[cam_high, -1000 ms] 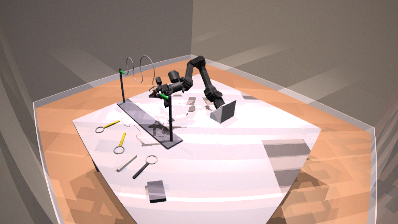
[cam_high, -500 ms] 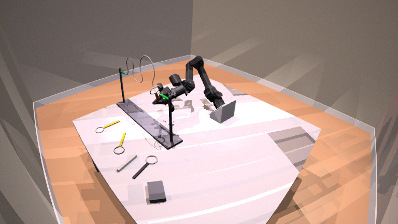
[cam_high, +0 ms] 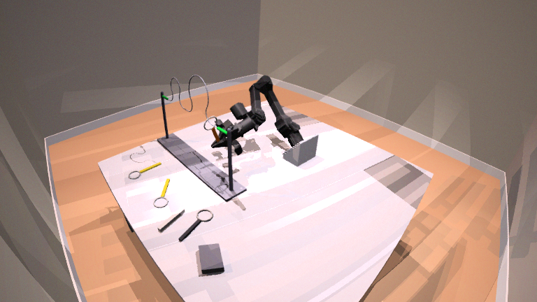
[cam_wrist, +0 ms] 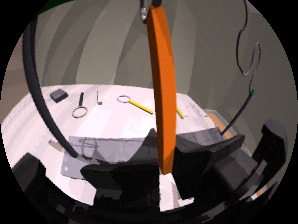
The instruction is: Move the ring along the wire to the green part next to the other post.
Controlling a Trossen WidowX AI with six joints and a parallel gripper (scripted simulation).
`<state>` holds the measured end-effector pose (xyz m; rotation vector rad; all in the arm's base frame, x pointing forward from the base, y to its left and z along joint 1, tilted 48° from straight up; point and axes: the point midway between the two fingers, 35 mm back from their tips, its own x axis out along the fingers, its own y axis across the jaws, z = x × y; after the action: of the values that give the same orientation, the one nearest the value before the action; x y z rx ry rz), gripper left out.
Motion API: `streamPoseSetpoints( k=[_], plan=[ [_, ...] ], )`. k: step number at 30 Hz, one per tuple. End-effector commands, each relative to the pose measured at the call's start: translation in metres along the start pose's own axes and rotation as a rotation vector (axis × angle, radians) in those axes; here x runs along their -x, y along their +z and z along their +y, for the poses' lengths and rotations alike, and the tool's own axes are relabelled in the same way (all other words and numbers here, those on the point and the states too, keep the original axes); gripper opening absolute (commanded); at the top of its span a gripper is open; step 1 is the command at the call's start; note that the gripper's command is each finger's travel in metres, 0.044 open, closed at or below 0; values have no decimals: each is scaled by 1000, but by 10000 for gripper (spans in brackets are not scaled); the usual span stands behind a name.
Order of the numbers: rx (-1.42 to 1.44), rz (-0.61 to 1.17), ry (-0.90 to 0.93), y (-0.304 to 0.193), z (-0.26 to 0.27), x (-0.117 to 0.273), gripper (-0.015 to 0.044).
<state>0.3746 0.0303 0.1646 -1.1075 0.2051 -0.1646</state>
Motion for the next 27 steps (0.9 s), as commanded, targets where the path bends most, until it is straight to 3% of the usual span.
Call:
streamPoseSetpoints(
  k=[1,27],
  plan=[
    [-57,14,33,-1,14,2,-150],
    [-214,33,103,7,60,12,-150]
  ],
)
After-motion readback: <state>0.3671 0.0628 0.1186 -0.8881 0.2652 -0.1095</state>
